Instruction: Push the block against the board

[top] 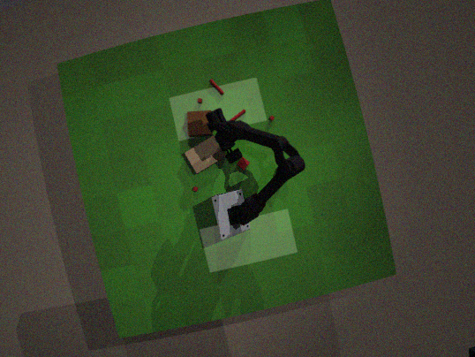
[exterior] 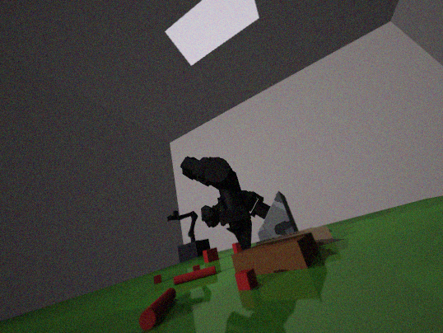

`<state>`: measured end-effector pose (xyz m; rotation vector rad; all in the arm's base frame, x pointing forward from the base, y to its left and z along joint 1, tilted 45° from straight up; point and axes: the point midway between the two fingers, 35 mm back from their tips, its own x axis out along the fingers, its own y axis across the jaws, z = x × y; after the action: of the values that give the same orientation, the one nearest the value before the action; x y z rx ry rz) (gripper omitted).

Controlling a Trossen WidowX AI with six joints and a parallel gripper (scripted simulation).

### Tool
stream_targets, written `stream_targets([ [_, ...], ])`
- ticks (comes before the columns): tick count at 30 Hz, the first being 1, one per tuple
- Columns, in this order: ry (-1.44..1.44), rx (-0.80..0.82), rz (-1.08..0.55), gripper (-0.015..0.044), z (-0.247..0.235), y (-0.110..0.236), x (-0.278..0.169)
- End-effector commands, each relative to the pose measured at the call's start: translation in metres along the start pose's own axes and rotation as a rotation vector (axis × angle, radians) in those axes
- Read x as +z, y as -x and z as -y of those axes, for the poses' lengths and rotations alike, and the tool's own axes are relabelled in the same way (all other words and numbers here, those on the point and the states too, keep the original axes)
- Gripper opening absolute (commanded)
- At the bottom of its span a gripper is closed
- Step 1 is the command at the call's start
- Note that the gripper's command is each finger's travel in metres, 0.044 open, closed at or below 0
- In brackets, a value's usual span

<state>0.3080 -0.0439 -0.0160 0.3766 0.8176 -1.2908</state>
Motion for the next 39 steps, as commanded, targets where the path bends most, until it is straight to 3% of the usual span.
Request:
stream_targets([
  [1,0.006,-0.002,0.003,0.0,0.001,-0.002,-0.007],
  [39,0.006,-0.002,0.001,0.0,0.002,-0.002,-0.057],
])
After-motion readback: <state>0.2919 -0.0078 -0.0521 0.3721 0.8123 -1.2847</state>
